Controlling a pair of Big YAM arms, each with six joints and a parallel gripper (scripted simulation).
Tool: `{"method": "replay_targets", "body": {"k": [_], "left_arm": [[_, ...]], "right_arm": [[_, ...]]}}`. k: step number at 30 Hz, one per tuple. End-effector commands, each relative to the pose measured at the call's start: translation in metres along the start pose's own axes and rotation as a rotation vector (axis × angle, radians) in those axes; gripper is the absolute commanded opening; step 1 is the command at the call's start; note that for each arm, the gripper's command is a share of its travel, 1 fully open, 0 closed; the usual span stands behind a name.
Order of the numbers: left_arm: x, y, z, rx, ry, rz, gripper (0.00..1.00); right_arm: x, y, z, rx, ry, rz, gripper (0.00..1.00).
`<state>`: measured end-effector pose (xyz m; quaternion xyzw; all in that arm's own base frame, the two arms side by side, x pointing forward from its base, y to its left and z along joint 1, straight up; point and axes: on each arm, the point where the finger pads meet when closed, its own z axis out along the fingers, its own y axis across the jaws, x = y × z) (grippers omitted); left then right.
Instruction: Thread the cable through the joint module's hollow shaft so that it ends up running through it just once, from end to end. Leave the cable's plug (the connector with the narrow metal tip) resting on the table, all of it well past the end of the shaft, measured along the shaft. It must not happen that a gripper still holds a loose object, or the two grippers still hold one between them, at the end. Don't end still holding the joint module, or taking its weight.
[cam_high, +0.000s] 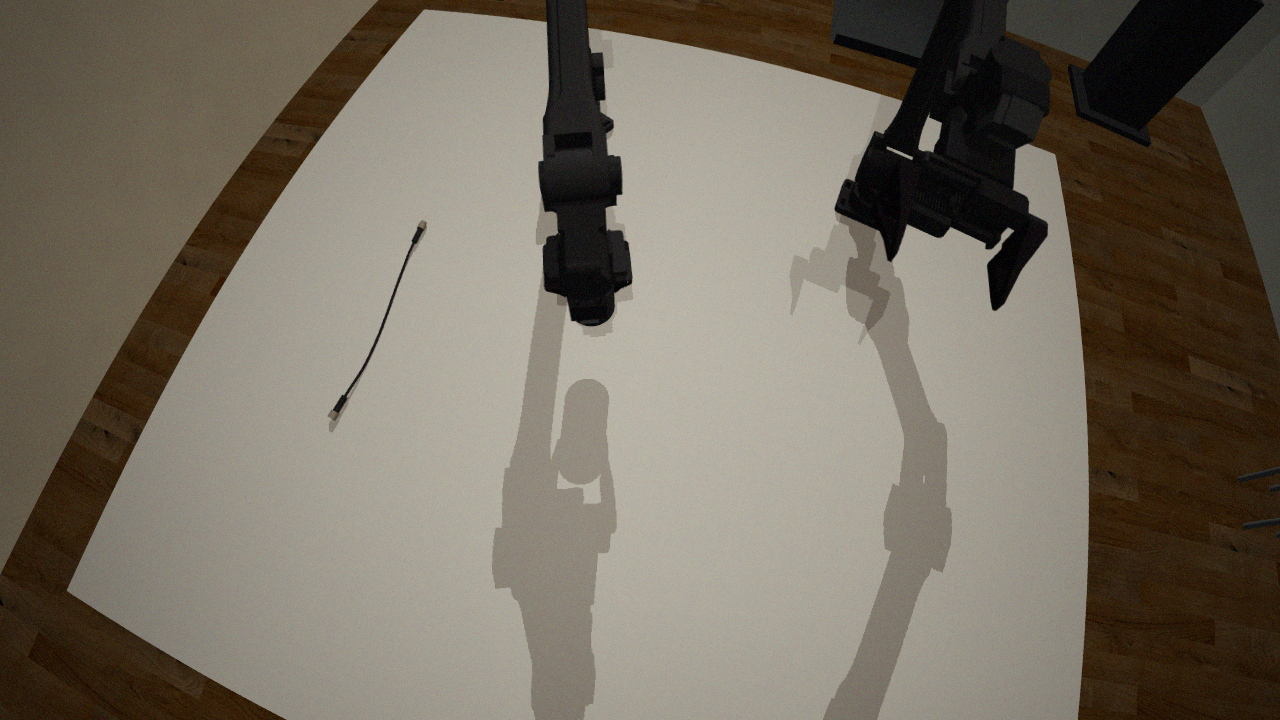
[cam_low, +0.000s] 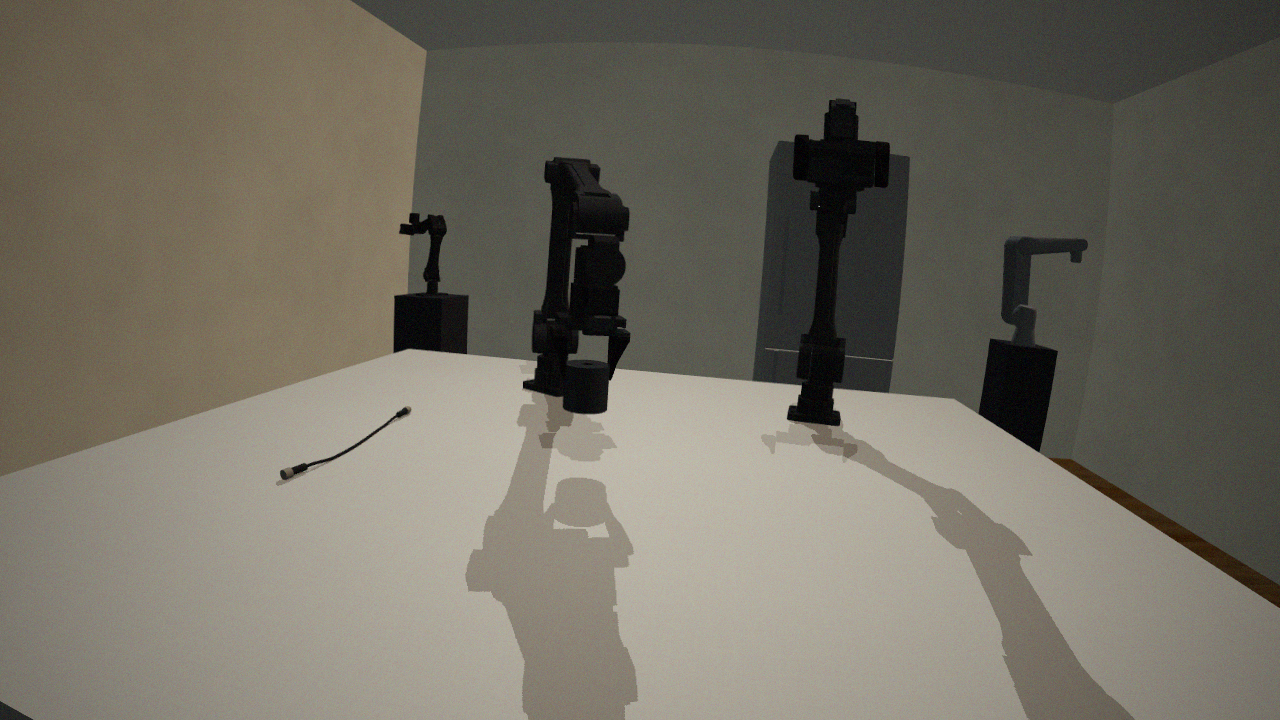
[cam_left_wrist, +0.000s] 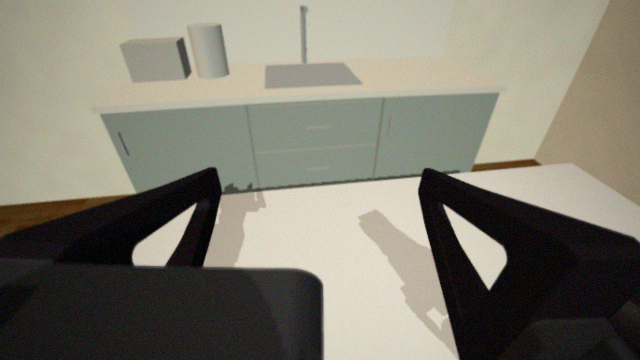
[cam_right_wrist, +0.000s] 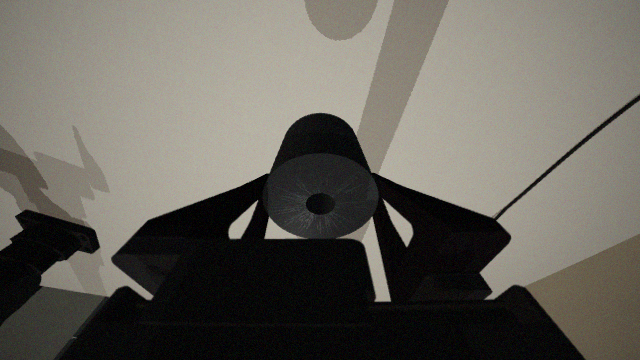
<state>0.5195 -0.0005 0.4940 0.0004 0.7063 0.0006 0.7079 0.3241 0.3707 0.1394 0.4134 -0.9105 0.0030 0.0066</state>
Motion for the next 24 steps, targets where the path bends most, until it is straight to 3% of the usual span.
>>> {"method": "replay_targets", "body": {"k": [1,11,13,14,15,18,20,21,22,24], "left_arm": [[-0.013,0.005,0.002,-0.010,-0.019,-0.008,1.00],[-0.013,0.005,0.002,-0.010,-0.019,-0.008,1.00],[-0.013,0.005,0.002,-0.010,-0.019,-0.008,1.00],[-0.013,0.005,0.002,-0.010,-0.019,-0.008,1.00],[-0.013,0.005,0.002,-0.010,-0.019,-0.008,1.00],[-0.013,0.005,0.002,-0.010,-0.019,-0.008,1.00],[-0.013,0.005,0.002,-0.010,-0.019,-0.008,1.00],[-0.013,0.005,0.002,-0.010,-0.019,-0.008,1.00],[-0.013,0.005,0.002,-0.010,-0.019,-0.008,1.00],[-0.013,0.005,0.002,-0.010,-0.019,-0.008,1.00]], "right_arm": [[-0.021,0.004,-0.061,0.003,-0.131,0.005,0.70],[-0.021,0.004,-0.062,0.003,-0.132,0.005,0.70],[-0.027,0.004,-0.057,0.002,-0.155,0.005,0.70],[-0.008,0.004,-0.032,0.003,-0.102,0.005,0.70],[-0.007,0.004,-0.031,0.003,-0.106,0.005,0.70],[-0.012,0.004,-0.037,0.003,-0.129,0.005,0.70],[-0.026,0.004,-0.056,0.002,-0.190,0.005,0.70],[-0.026,0.004,-0.057,0.002,-0.199,0.005,0.70],[-0.007,0.004,-0.032,0.003,-0.147,0.005,0.70],[-0.013,0.004,-0.039,0.003,-0.178,0.005,0.70]]}}
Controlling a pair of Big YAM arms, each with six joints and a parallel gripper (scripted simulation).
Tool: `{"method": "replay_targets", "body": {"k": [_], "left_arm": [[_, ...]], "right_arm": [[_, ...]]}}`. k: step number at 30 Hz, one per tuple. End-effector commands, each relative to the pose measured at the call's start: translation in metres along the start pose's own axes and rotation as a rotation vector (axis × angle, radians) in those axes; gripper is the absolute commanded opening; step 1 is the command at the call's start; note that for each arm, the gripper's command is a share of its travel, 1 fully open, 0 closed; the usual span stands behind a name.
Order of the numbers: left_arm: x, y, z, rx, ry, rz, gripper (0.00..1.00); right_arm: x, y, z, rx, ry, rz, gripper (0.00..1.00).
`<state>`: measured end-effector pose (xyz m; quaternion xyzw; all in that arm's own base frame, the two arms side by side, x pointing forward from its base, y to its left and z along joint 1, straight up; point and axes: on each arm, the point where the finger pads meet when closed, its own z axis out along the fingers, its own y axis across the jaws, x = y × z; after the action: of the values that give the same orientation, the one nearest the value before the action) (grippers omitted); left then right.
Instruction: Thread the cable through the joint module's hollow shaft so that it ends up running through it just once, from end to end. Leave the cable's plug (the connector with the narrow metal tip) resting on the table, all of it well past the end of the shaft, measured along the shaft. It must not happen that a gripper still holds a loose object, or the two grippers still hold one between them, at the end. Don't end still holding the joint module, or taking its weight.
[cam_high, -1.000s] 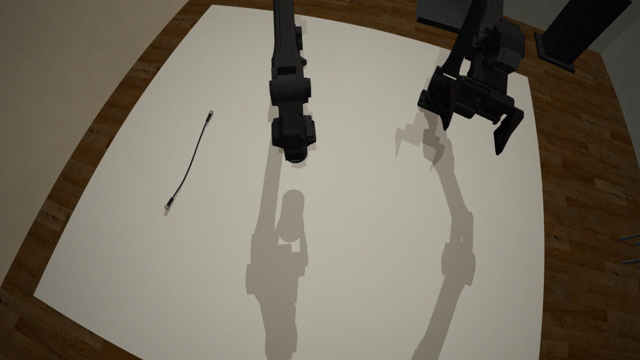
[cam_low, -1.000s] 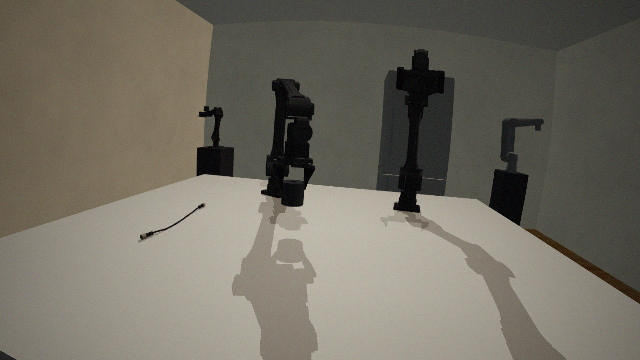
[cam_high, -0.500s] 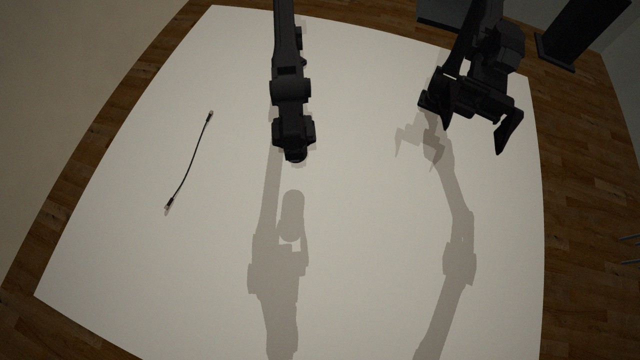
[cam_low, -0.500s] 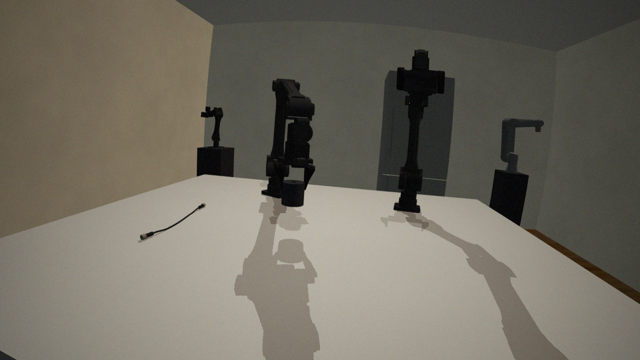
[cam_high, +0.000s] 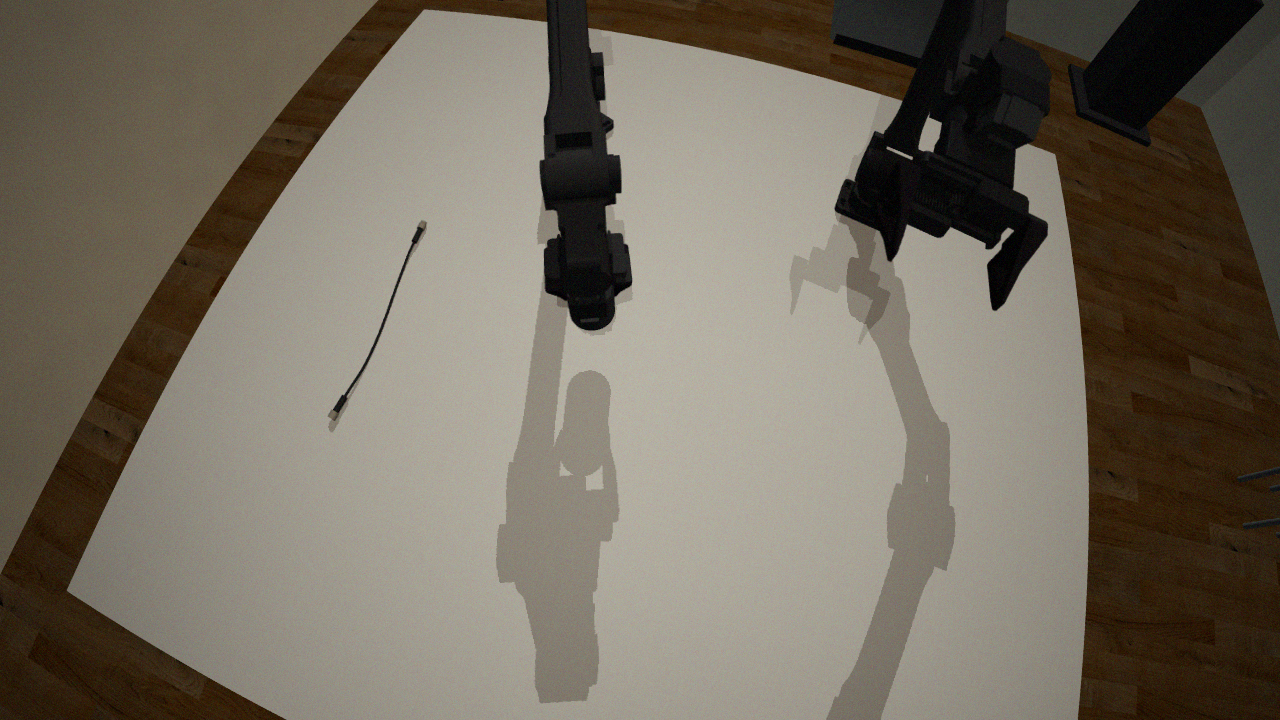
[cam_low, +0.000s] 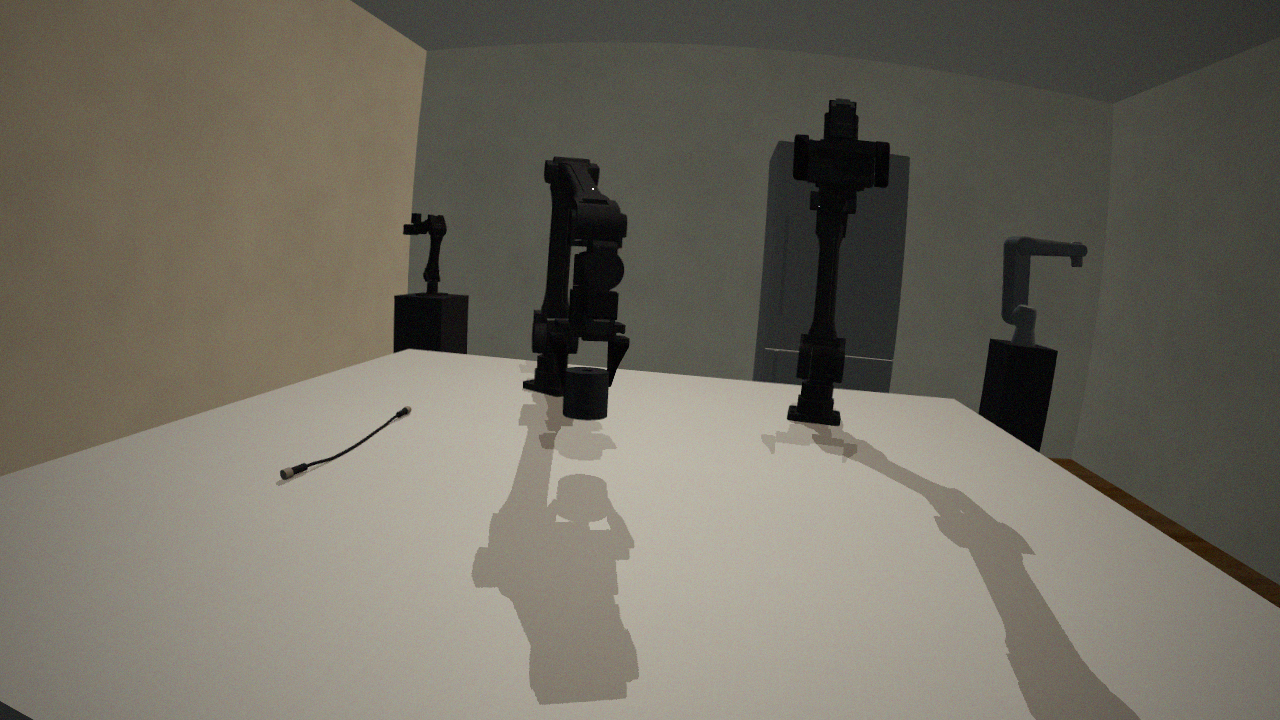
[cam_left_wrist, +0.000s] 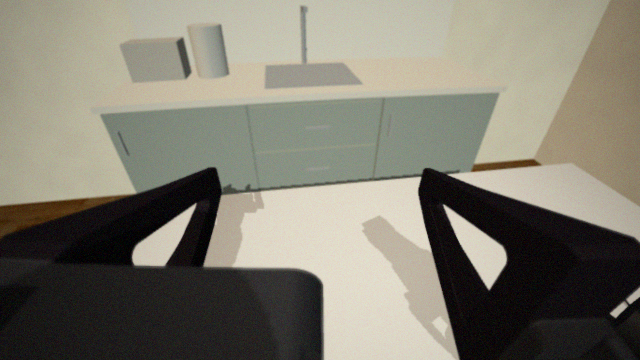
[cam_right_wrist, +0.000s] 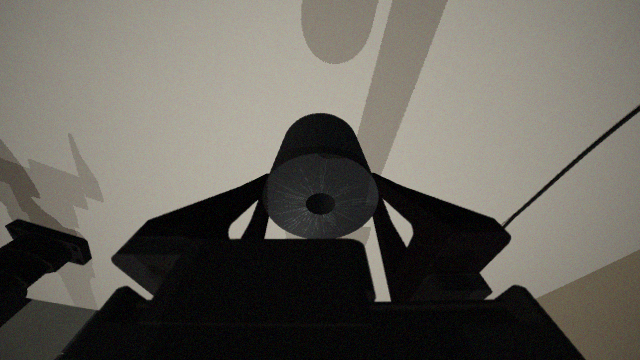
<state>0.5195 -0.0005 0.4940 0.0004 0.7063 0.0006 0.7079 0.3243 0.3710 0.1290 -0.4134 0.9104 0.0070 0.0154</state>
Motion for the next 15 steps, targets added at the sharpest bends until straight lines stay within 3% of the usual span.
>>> {"method": "replay_targets", "body": {"k": [1,11,13,14,15], "left_arm": [[-0.013,0.005,0.002,-0.010,-0.019,-0.008,1.00],[-0.013,0.005,0.002,-0.010,-0.019,-0.008,1.00],[-0.013,0.005,0.002,-0.010,-0.019,-0.008,1.00],[-0.013,0.005,0.002,-0.010,-0.019,-0.008,1.00],[-0.013,0.005,0.002,-0.010,-0.019,-0.008,1.00]], "right_arm": [[-0.017,0.004,-0.052,0.003,-0.145,0.005,0.70],[-0.018,0.004,-0.053,0.002,-0.203,0.005,0.70],[-0.030,0.004,-0.069,0.002,-0.255,0.006,0.70],[-0.010,0.004,-0.044,0.002,-0.202,0.005,0.70],[-0.014,0.004,-0.049,0.002,-0.221,0.005,0.70]]}}
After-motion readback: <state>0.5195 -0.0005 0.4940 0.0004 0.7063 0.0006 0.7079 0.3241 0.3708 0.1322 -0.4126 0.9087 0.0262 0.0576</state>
